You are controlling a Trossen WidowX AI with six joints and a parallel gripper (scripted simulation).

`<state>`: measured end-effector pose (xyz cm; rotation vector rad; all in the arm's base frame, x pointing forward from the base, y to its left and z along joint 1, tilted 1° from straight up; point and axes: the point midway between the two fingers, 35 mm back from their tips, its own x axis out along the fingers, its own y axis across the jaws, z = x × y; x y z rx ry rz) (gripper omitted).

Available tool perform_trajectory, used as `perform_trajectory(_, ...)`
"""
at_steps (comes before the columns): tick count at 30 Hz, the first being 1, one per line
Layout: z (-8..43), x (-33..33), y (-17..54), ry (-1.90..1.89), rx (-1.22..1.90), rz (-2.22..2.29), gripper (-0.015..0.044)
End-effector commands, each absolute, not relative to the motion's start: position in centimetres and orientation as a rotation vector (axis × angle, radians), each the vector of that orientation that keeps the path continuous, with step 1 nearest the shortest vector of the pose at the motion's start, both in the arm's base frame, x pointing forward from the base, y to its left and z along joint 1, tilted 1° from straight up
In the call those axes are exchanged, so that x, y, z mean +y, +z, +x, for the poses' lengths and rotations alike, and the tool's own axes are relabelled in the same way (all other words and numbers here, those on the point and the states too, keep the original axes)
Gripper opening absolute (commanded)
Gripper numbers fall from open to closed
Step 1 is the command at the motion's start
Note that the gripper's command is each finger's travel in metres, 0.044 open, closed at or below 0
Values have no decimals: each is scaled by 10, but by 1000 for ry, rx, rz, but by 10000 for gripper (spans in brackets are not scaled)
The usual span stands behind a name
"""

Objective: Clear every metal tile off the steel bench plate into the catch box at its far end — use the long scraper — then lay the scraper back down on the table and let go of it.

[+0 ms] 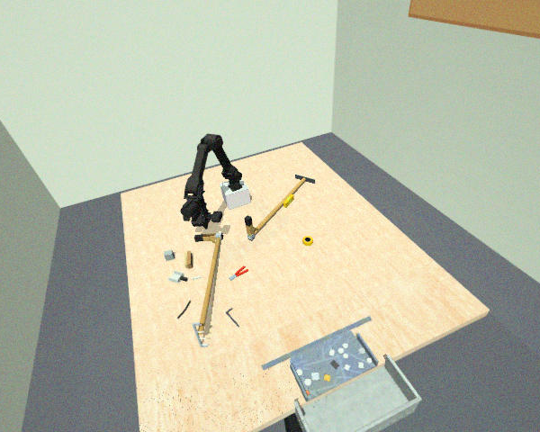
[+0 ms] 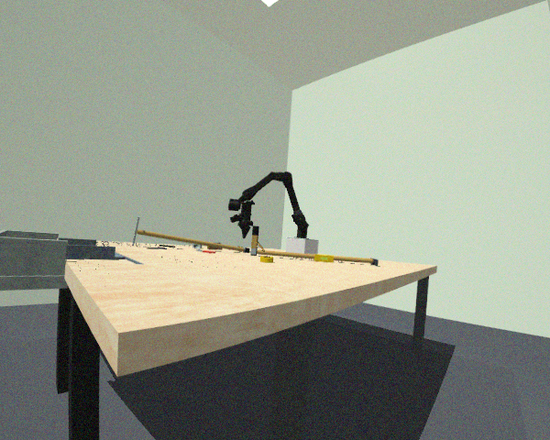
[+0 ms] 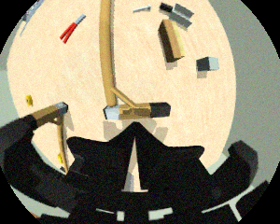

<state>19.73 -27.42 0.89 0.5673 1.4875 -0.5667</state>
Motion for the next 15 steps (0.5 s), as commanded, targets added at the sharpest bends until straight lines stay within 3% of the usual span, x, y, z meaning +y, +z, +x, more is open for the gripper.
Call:
perform_trajectory(1, 192, -280, 10, -566, 1489, 560, 0)
perform_trajectory(15, 174, -294, 9, -568, 1490, 559, 0)
